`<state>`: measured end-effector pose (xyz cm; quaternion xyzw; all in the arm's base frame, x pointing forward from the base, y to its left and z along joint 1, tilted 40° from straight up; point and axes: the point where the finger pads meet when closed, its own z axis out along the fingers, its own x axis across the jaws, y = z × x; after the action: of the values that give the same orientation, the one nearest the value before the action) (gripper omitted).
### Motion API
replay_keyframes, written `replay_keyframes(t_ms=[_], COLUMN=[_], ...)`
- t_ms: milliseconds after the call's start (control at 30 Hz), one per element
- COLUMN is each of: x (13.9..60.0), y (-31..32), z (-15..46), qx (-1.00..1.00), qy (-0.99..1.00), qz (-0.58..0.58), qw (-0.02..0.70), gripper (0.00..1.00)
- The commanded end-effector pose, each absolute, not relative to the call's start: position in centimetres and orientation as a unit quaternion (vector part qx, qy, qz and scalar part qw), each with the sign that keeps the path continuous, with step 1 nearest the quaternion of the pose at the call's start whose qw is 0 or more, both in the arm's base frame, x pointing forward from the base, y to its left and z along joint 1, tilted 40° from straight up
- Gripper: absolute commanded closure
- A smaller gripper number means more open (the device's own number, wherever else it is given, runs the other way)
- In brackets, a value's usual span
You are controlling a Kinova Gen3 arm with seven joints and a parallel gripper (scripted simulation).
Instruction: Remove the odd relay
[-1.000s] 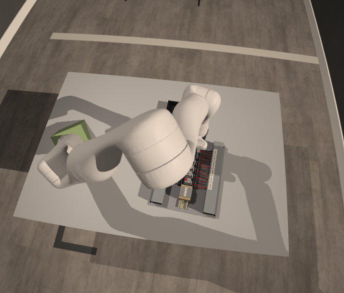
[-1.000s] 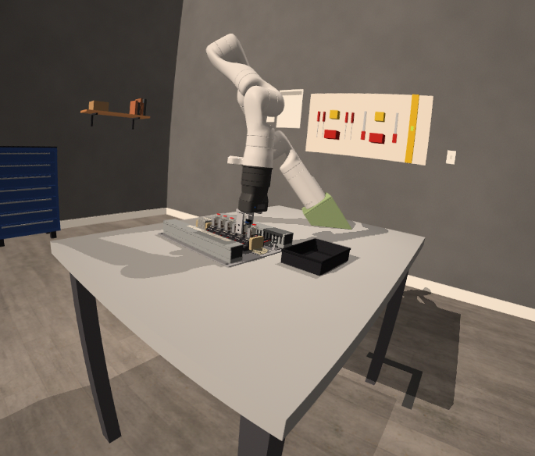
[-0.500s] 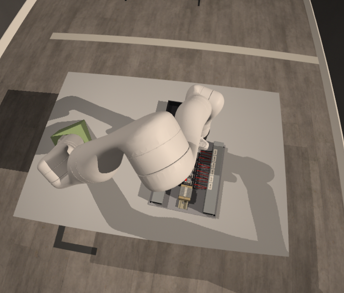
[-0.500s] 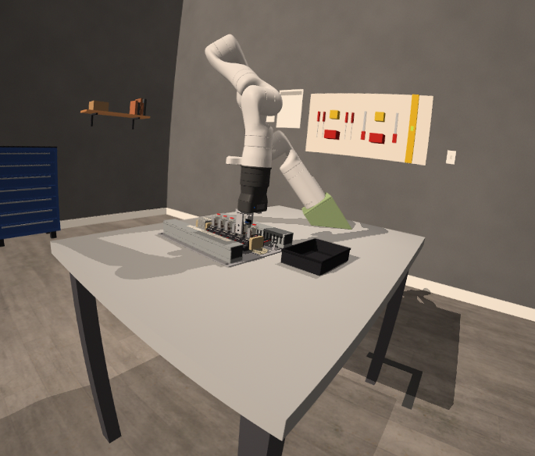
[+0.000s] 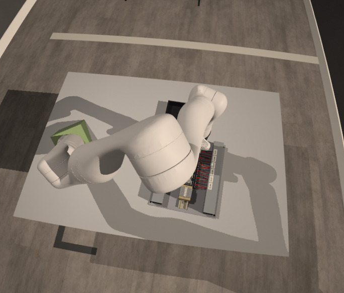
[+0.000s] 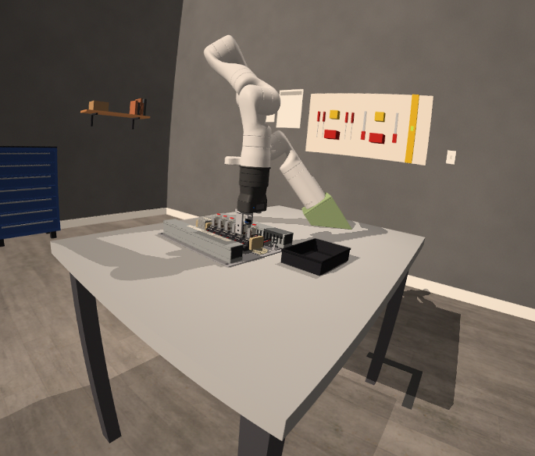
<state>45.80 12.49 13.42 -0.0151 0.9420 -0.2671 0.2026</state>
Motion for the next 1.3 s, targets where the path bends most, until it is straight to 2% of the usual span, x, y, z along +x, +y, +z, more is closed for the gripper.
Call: replay_keyframes(t_ms=[0, 1267], x=[45.82, 45.81], y=[12.58, 12.59], z=[13.47, 13.49], qx=[-0.015, -0.015], qy=[0.942, 0.942], qz=[-0.266, -0.266], qw=[0.201, 0.202], gripper=[1.00, 1.00])
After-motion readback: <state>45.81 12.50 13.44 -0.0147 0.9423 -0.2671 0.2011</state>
